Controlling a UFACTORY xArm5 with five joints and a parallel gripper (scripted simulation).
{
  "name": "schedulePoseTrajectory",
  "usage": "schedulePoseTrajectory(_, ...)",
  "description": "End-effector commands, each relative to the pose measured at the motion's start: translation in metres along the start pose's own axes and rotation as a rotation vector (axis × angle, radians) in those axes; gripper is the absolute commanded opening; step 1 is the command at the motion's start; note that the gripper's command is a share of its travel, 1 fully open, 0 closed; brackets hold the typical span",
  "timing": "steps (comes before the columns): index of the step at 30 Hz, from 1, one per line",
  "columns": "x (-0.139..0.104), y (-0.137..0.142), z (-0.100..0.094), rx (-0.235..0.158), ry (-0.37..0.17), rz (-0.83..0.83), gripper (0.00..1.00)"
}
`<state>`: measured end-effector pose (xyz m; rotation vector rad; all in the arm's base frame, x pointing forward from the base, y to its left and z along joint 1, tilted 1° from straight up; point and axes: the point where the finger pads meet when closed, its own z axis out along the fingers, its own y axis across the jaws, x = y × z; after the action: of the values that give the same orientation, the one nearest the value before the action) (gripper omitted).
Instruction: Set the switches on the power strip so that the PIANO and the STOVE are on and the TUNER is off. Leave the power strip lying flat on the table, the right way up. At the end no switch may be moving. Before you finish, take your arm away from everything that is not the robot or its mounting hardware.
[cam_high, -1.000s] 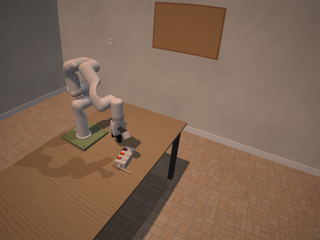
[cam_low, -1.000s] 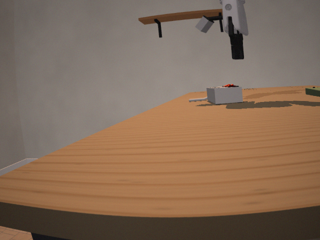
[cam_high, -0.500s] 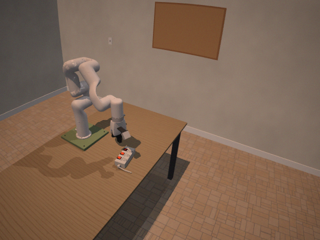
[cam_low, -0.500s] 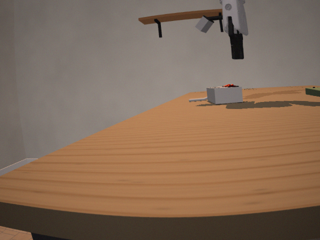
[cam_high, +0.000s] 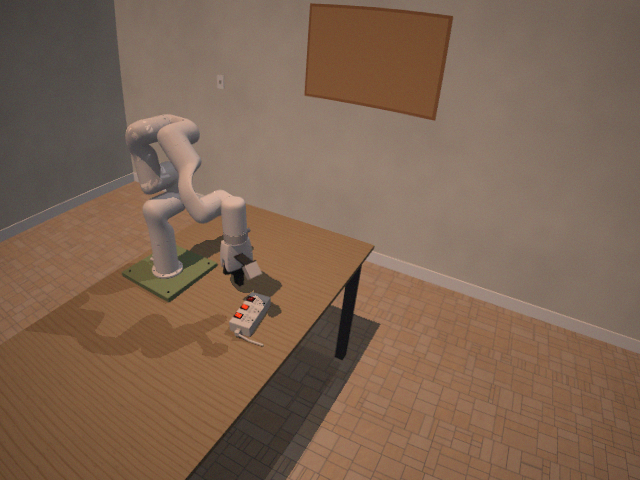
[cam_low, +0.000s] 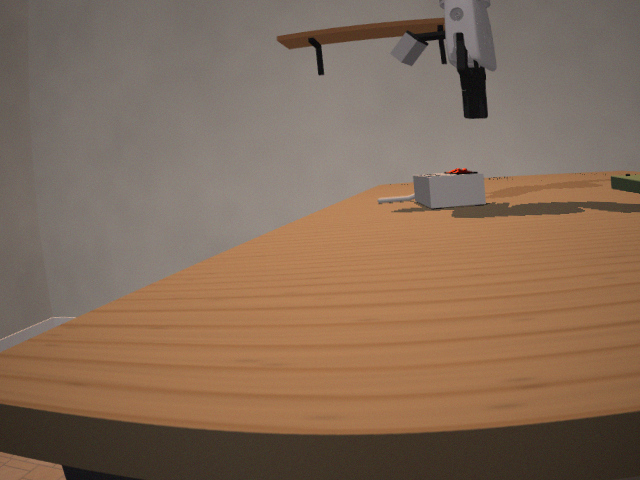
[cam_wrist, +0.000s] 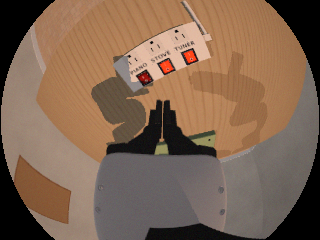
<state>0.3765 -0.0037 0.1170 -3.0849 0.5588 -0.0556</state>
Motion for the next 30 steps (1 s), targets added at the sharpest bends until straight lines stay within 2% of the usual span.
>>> schedulePoseTrajectory(1, 0.0012, -0.0004, -0.0012, 0.001, 0.003, 0.000, 0.00)
schedulePoseTrajectory(25, 0.0012, -0.0004, -0.0012, 0.001, 0.003, 0.000, 0.00)
schedulePoseTrajectory(26, 0.0012, -0.0004, -0.0012, 0.001, 0.003, 0.000, 1.00)
schedulePoseTrajectory(30, 0.0012, -0.0004, -0.0012, 0.001, 0.003, 0.000, 1.00)
